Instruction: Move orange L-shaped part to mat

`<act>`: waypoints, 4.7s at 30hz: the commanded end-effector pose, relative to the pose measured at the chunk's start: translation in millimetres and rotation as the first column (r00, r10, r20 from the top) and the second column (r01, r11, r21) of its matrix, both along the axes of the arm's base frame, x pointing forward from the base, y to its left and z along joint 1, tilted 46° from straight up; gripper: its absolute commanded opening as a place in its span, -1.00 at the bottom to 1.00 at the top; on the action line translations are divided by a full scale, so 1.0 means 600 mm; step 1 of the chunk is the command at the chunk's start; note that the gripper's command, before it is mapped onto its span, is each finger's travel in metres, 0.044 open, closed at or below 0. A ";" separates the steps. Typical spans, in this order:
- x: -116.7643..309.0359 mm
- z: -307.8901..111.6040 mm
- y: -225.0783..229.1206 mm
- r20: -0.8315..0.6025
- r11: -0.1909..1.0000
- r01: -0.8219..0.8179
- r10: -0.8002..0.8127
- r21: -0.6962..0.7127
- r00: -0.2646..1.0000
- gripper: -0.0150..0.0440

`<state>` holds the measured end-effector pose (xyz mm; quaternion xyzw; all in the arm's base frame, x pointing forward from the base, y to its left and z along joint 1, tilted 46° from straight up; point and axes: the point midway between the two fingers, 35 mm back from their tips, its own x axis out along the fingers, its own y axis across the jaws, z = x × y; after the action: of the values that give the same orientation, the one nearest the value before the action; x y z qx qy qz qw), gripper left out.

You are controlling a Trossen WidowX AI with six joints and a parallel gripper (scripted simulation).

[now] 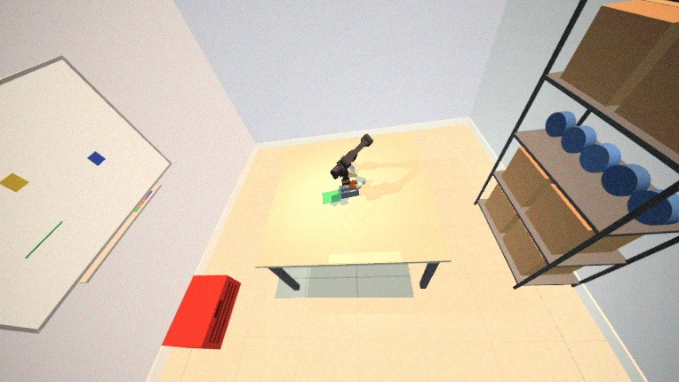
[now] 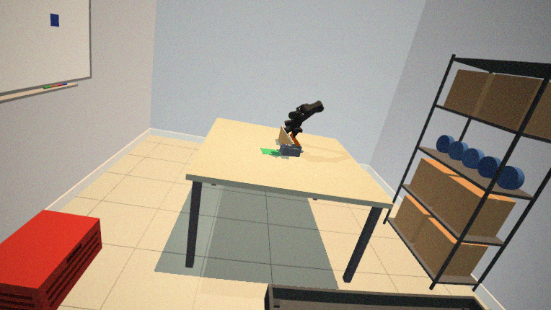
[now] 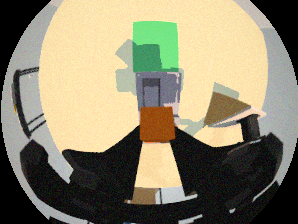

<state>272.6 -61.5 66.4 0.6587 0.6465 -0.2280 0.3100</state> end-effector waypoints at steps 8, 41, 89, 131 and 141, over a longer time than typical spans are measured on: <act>0.001 0.008 -0.014 0.007 1.000 0.002 -0.002 -0.007 1.000 -0.49; 0.003 -0.162 -0.180 0.010 1.000 0.002 -0.002 -0.017 1.000 -0.49; 0.013 -0.256 -0.138 0.012 1.000 0.002 -0.002 -0.017 1.000 -0.49; 0.016 -0.255 -0.143 0.012 1.000 -0.001 0.001 -0.019 1.000 0.67; 0.005 -0.188 -0.210 0.013 1.000 0.014 -0.014 -0.021 1.000 0.86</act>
<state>275.8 -189.7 -44.1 0.6621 0.6359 -0.2327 0.3211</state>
